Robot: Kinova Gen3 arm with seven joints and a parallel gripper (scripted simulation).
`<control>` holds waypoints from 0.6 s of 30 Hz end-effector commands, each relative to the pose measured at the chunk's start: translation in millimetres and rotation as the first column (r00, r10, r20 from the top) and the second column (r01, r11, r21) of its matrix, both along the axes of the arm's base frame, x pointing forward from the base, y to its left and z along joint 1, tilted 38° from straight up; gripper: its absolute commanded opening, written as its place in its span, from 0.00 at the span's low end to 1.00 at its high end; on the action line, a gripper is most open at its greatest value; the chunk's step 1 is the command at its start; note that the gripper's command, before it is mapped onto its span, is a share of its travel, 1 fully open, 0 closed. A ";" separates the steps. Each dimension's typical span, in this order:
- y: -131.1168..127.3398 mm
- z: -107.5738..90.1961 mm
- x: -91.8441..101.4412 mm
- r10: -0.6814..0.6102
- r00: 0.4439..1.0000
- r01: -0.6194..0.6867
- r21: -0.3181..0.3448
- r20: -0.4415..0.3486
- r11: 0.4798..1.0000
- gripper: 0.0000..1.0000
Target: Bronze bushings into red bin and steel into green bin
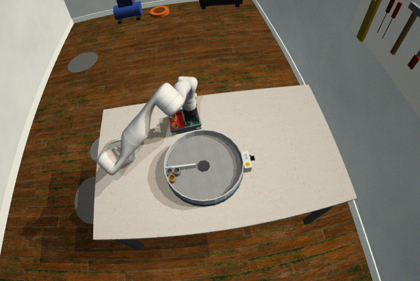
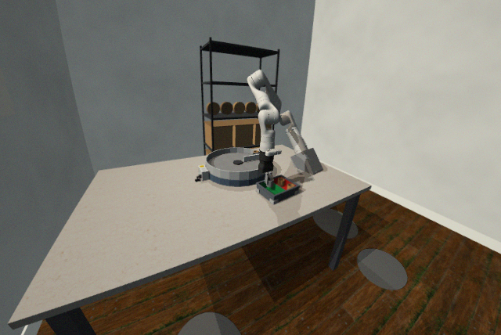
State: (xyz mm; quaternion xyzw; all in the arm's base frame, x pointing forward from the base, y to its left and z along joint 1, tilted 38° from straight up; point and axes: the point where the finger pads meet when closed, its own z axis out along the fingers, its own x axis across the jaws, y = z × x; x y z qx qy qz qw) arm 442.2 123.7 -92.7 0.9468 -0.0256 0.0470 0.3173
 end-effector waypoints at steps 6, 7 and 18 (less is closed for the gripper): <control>-5.2 -5.0 2.9 0.000 1.000 0.000 -0.001 0.008 1.000 0.00; -6.1 -6.1 3.2 0.000 1.000 0.000 -0.001 0.008 1.000 0.00; -8.0 -8.3 3.8 -0.001 1.000 0.001 -0.001 0.009 1.000 0.00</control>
